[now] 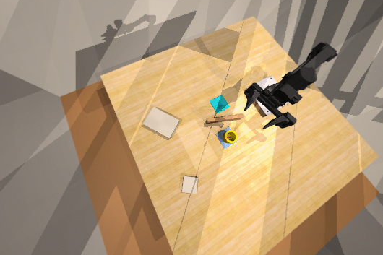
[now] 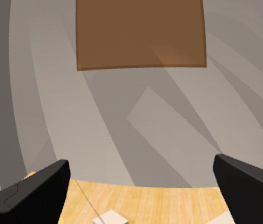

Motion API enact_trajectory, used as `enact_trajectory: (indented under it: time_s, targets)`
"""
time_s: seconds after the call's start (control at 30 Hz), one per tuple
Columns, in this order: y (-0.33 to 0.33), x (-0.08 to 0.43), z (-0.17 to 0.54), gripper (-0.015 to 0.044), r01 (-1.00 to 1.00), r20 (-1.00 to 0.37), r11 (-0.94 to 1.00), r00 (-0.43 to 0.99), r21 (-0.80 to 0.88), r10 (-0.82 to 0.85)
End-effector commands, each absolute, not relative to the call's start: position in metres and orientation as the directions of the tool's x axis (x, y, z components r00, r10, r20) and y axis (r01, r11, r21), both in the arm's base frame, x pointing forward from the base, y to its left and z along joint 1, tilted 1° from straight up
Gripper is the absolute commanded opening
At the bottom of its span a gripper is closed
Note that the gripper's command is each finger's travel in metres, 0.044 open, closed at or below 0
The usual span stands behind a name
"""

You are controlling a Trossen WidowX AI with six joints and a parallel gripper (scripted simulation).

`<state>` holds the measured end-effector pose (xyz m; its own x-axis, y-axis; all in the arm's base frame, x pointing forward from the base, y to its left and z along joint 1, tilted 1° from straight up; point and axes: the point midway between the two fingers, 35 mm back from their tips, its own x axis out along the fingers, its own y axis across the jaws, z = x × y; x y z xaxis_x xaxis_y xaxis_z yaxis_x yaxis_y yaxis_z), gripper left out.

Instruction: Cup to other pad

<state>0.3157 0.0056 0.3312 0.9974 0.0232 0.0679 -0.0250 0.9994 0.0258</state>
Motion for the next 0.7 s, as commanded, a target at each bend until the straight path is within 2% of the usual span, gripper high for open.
enact_trajectory:
  time_s: [0.0,0.07,0.13,0.27,0.33,0.47,0.67]
  targets:
    - [0.006,0.317,0.329,0.0374,-0.026,0.054,0.999,0.998,0.037,0.024]
    - [0.008,0.33,0.31,0.0321,-0.022,-0.056,0.992,0.998,0.125,0.029]
    - [0.011,0.345,0.28,0.0269,0.023,-0.225,0.967,0.974,0.254,0.036]
    - [0.017,0.361,0.219,0.0167,0.231,-0.54,0.871,0.841,0.433,0.046]
    - [0.02,0.362,0.191,0.0167,0.368,-0.67,0.806,0.741,0.464,0.048]
    - [0.027,0.354,0.144,0.0167,0.643,-0.868,0.652,0.495,0.401,0.045]
    - [0.032,0.322,0.093,0.0167,0.926,-0.998,0.372,0.064,0.064,0.014]
